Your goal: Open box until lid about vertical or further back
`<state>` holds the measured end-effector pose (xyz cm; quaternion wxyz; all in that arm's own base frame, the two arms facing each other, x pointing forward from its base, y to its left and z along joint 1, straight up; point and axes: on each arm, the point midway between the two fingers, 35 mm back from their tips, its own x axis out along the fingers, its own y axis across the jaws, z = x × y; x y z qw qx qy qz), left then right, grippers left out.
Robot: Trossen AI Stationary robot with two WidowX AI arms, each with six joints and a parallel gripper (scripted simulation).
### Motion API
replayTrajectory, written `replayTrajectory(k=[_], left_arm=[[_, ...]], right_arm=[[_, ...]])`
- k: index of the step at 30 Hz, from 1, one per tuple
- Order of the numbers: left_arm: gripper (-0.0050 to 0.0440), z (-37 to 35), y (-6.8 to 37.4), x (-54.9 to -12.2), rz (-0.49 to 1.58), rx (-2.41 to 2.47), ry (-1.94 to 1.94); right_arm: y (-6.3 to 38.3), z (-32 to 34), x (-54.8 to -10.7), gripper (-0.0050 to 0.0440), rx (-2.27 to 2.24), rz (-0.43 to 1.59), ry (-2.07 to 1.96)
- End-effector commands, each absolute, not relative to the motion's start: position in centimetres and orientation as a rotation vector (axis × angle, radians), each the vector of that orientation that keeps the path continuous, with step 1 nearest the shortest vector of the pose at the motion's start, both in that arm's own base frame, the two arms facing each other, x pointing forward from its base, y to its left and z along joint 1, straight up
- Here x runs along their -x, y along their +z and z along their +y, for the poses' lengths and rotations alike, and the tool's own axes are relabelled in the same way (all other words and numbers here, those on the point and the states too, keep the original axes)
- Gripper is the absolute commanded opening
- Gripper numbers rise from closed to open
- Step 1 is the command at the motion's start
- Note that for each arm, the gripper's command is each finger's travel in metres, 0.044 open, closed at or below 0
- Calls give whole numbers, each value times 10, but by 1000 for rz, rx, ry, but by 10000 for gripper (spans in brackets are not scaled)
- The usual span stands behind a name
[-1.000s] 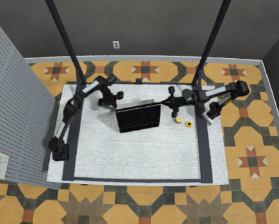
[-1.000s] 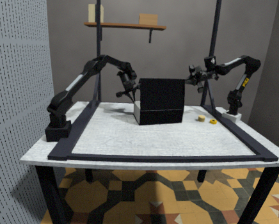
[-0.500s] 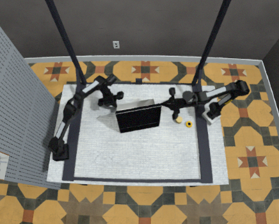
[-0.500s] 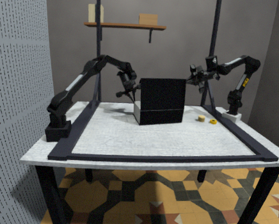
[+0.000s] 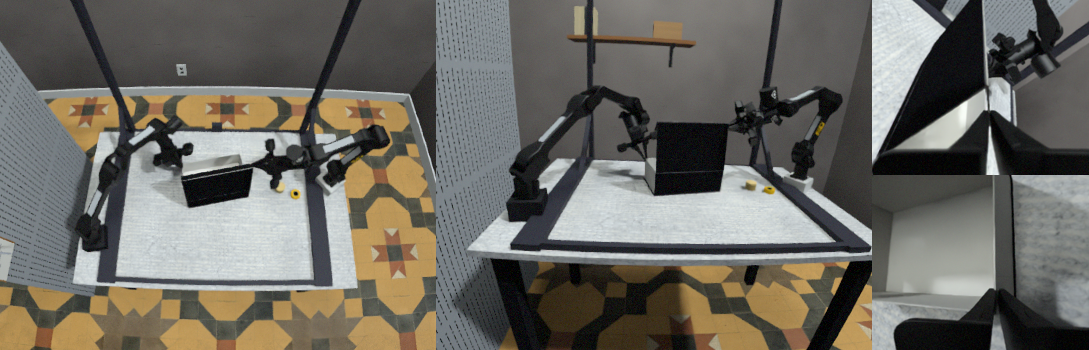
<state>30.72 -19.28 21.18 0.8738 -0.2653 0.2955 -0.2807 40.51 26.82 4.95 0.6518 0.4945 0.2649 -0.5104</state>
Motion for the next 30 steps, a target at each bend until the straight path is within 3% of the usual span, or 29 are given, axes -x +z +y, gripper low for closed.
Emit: replayTrajectory(k=[1, 30], left_arm=[[4, -190, 219, -307, 607, 602, -601], [4, -168, 234, -313, 623, 797, -648]], right_arm=[[63, 271, -406, 18, -1153, 601, -1139], [63, 271, -406, 18, -1153, 601, -1139]])
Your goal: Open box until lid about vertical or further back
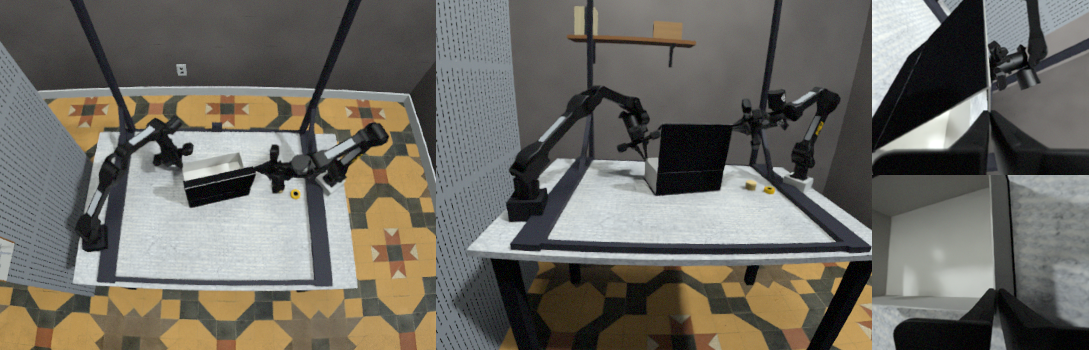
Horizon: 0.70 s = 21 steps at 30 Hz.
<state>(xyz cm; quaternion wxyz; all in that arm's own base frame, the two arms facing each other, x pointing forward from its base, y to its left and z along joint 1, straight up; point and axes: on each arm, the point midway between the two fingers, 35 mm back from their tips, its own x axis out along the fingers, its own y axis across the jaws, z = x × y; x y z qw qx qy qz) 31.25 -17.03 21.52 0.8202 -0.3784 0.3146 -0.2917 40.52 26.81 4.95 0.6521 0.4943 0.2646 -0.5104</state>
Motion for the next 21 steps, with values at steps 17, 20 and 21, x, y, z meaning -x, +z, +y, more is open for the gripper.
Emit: replayTrajectory(k=[17, 20, 21], left_arm=[[4, -167, 222, -313, 645, 802, -638], [4, -166, 219, -313, 649, 803, -636], [4, -166, 221, -313, 647, 803, -637]], right_arm=[[63, 271, -406, 18, -1153, 601, -1139], [63, 271, -406, 18, -1153, 601, -1139], [63, 271, -406, 18, -1153, 601, -1139]])
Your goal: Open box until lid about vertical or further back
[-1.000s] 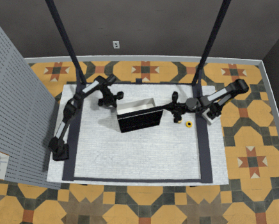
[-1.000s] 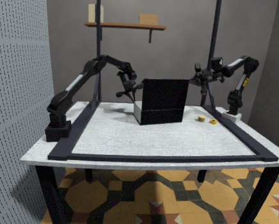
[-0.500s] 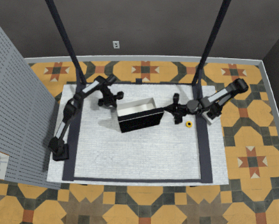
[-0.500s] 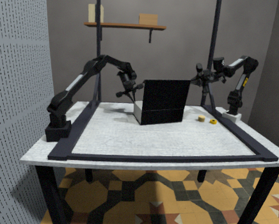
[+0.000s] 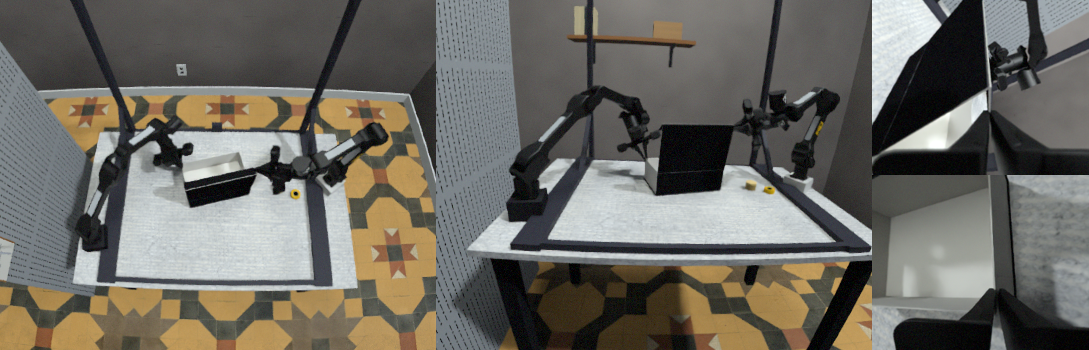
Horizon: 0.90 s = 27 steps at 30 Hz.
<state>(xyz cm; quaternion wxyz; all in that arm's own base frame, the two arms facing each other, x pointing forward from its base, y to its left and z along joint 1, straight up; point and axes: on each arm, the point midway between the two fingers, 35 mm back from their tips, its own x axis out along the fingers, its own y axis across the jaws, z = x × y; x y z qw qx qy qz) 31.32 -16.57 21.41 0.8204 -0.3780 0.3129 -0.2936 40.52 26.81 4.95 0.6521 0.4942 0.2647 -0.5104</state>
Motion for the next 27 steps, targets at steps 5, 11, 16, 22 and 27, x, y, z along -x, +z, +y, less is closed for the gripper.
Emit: replayTrajectory(k=[5, 11, 16, 22, 27], left_arm=[[4, -166, 221, -313, 646, 802, -638], [4, -166, 222, -314, 643, 802, -637], [4, -166, 222, -314, 643, 802, -637], [4, -166, 222, -314, 643, 802, -637], [4, -166, 222, -314, 643, 802, -637]], right_arm=[[63, 271, -406, 18, -1153, 601, -1139], [63, 271, -406, 18, -1153, 601, -1139], [63, 271, -406, 23, -1153, 601, -1139], [63, 271, -406, 53, -1153, 601, -1139], [63, 271, -406, 60, -1153, 601, -1139]])
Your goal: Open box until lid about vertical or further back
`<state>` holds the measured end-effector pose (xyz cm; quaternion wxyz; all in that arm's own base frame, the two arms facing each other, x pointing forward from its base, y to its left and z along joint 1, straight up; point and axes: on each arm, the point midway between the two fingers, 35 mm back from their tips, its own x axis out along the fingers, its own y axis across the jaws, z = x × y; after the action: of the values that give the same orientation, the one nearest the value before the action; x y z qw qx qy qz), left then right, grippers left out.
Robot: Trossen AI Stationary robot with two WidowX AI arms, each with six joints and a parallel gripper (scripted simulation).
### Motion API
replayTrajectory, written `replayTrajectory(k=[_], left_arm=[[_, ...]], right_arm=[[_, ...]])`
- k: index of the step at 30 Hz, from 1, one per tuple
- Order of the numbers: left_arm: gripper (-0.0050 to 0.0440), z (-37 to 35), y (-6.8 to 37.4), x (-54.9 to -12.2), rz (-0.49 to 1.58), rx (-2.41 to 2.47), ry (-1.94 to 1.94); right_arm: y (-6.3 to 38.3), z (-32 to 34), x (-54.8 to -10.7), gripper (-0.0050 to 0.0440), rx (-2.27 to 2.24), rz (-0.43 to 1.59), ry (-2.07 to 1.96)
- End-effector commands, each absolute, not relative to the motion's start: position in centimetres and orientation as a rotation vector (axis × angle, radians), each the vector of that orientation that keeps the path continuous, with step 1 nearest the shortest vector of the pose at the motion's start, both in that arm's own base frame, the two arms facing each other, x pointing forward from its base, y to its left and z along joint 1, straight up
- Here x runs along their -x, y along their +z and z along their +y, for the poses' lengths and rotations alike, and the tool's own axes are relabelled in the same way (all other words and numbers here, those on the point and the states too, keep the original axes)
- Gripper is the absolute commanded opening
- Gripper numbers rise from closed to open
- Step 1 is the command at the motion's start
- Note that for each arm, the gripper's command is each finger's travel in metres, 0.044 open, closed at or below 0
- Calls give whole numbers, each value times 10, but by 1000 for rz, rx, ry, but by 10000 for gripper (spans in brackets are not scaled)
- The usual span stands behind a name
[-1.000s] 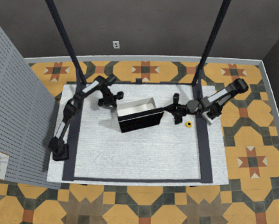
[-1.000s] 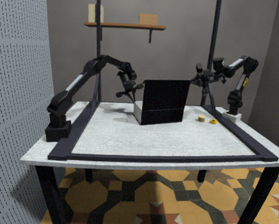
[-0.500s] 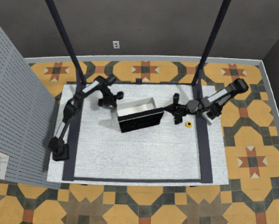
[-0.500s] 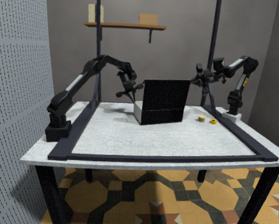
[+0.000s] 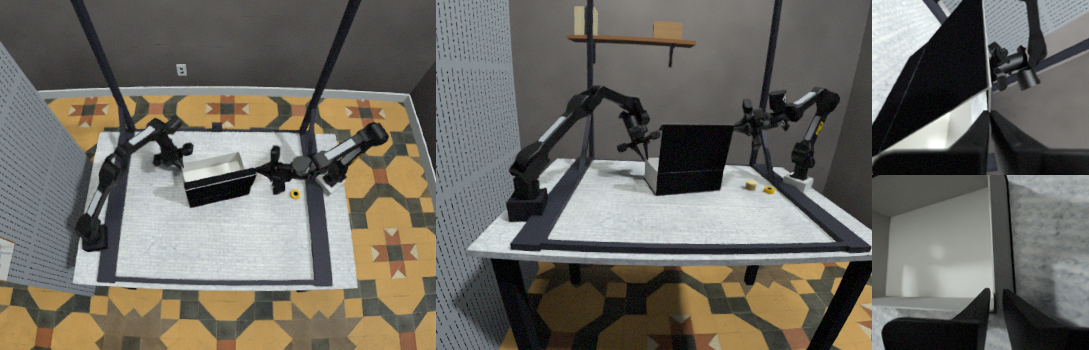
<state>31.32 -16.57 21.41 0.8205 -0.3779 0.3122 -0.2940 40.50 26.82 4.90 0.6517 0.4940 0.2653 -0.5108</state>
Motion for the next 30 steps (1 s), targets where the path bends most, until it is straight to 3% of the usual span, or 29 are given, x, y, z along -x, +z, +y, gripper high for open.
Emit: replayTrajectory(k=[1, 7, 15, 24, 30], left_arm=[[4, -166, 222, -314, 643, 802, -637], [4, -166, 222, -314, 643, 802, -637], [4, -166, 222, -314, 643, 802, -637], [4, -166, 222, -314, 643, 802, -637], [4, -166, 222, -314, 643, 802, -637]], right_arm=[[63, 271, -406, 60, -1153, 601, -1139], [67, 265, -406, 60, -1150, 612, -1145], [100, 172, -410, 60, -1093, 804, -1223], [142, 39, -358, 60, -1125, 1121, -1203], [152, 2, -323, 60, -1161, 1226, -1127]])
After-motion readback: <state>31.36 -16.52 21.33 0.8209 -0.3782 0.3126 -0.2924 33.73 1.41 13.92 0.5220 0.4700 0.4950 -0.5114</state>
